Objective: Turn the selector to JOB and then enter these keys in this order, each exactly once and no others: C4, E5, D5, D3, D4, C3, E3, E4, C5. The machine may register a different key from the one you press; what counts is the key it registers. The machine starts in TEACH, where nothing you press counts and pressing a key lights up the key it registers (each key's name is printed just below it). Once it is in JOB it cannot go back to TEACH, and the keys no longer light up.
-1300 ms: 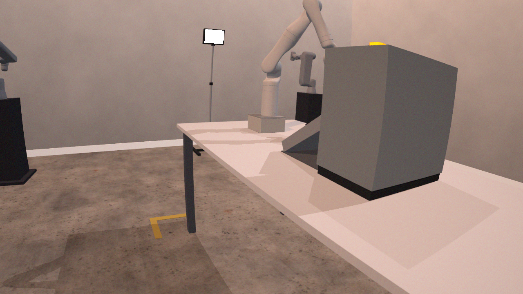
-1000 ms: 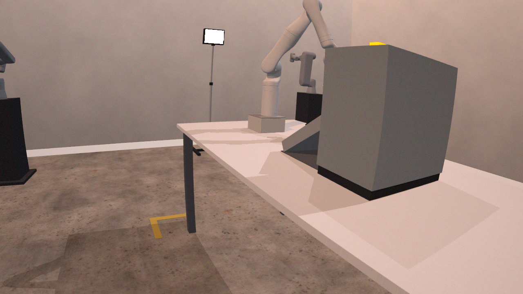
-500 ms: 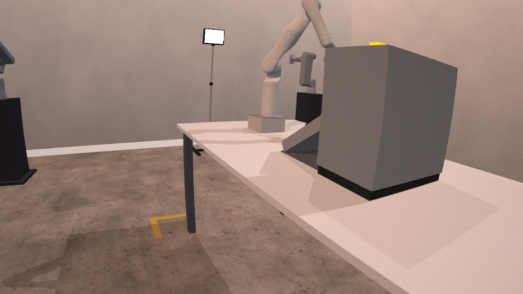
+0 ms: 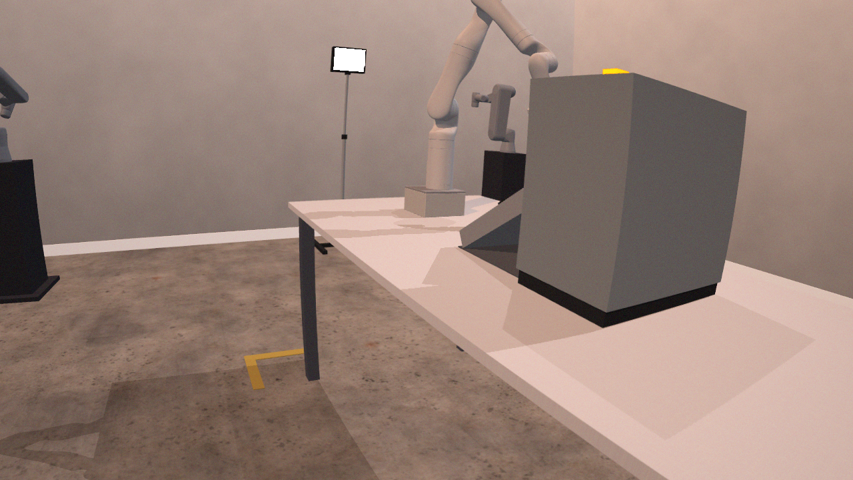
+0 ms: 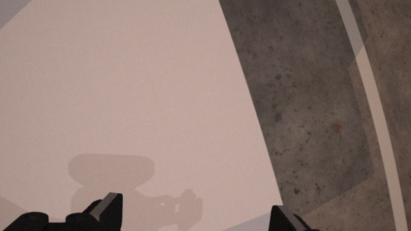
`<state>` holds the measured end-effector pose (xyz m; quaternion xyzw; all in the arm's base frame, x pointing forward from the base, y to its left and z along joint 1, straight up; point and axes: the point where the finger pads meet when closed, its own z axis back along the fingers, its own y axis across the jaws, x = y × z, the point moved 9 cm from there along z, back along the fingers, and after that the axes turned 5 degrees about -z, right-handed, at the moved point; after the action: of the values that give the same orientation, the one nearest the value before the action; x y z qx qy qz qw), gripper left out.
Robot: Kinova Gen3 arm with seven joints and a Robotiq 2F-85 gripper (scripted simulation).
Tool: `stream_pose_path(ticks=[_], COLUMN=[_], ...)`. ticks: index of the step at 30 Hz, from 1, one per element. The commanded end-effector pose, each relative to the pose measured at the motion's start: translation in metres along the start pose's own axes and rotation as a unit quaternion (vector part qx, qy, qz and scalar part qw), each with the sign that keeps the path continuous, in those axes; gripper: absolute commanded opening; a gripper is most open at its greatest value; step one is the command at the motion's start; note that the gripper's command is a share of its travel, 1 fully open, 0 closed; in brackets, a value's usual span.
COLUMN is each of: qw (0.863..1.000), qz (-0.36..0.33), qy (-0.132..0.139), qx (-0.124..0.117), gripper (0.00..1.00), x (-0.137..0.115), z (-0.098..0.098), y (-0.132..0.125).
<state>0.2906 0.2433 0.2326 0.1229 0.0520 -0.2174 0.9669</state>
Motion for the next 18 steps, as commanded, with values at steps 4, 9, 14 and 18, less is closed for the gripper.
stream_pose_path(ticks=[4,9,14,18], qw=[1.000,1.000,1.000,1.000], qz=[0.000,0.000,0.000,0.001], qy=[0.000,0.000,0.000,0.000], qx=[-0.005,-0.005,-0.005,-0.005], gripper=[1.00,1.00,1.00,1.00], x=[-0.010,-0.012,-0.012,-0.012], z=[0.062,0.077,0.077,0.077], y=[0.016,0.019,0.019,0.019])
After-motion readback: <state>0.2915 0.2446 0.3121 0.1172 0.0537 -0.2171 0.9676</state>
